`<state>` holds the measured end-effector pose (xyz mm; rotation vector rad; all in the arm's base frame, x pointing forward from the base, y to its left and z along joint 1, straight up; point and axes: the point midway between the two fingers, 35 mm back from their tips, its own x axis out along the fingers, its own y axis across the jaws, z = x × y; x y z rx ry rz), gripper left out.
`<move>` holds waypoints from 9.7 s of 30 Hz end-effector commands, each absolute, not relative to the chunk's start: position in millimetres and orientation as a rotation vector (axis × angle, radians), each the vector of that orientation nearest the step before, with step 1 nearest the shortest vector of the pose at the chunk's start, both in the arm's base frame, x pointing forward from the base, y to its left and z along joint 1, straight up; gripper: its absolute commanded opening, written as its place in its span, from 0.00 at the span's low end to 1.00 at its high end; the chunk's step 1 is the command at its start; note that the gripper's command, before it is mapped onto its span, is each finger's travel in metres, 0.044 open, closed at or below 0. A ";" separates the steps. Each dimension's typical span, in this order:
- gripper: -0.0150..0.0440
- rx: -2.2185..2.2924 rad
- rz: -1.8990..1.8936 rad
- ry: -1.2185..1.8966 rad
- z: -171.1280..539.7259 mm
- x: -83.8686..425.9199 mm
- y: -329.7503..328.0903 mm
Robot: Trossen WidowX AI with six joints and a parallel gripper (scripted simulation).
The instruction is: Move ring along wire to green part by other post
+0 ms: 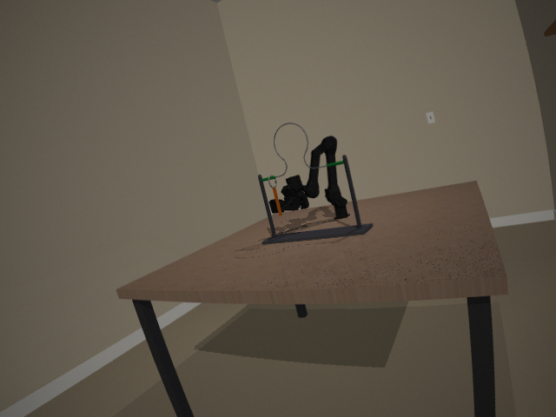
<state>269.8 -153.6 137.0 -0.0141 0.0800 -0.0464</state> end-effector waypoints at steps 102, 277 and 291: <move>0.00 -0.012 -0.045 0.072 148.7 313.1 -146.2; 0.00 1.782 0.392 0.378 406.7 264.2 17.5; 0.00 1.602 0.324 0.422 399.5 264.4 18.9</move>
